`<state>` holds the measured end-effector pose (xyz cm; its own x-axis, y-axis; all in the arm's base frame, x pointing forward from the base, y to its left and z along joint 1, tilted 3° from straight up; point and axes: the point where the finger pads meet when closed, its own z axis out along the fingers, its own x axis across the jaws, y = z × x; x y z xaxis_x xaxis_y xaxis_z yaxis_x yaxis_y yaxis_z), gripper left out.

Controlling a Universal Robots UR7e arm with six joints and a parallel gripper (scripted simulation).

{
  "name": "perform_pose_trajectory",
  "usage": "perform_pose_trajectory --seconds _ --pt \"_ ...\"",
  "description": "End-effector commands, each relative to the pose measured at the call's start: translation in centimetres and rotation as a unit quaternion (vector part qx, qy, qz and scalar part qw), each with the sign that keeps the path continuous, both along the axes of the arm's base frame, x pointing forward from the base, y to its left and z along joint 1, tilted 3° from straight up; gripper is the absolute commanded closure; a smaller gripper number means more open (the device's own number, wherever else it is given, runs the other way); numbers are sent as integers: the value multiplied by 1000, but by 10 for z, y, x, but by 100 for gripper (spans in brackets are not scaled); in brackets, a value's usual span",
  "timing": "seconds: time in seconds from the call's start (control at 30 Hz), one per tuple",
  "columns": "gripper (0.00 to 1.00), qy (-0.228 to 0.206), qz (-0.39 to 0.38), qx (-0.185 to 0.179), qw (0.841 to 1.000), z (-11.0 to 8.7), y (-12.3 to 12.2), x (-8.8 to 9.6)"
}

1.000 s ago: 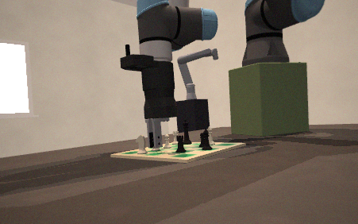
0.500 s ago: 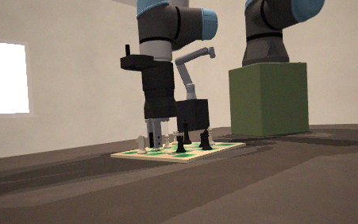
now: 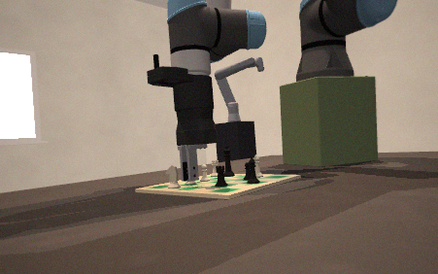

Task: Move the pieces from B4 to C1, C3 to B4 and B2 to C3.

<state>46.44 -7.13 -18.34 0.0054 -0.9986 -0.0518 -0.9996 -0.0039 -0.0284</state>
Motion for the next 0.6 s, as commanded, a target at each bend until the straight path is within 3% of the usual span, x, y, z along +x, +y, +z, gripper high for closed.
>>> perform_pose_trajectory --seconds 0.0,0.03,0.1,0.13,0.2,0.23,0.3,0.33,0.47,0.5,0.57 --pt "100 -1 0 0 1000 0 0 0" --pt "86 -1 0 0 1000 0 0 0" --pt "86 -1 0 0 1000 0 0 0" --pt "73 -1 0 0 1000 0 0 0" --pt "73 -1 0 0 1000 0 0 0" --pt "59 -1 0 0 1000 0 0 0" --pt "59 -1 0 0 1000 0 0 0" --pt "46 -1 0 0 1000 0 0 0" --pt "46 -1 0 0 1000 0 0 0" --pt "32 -1 0 0 1000 0 0 0" --pt "32 -1 0 0 1000 0 0 0"
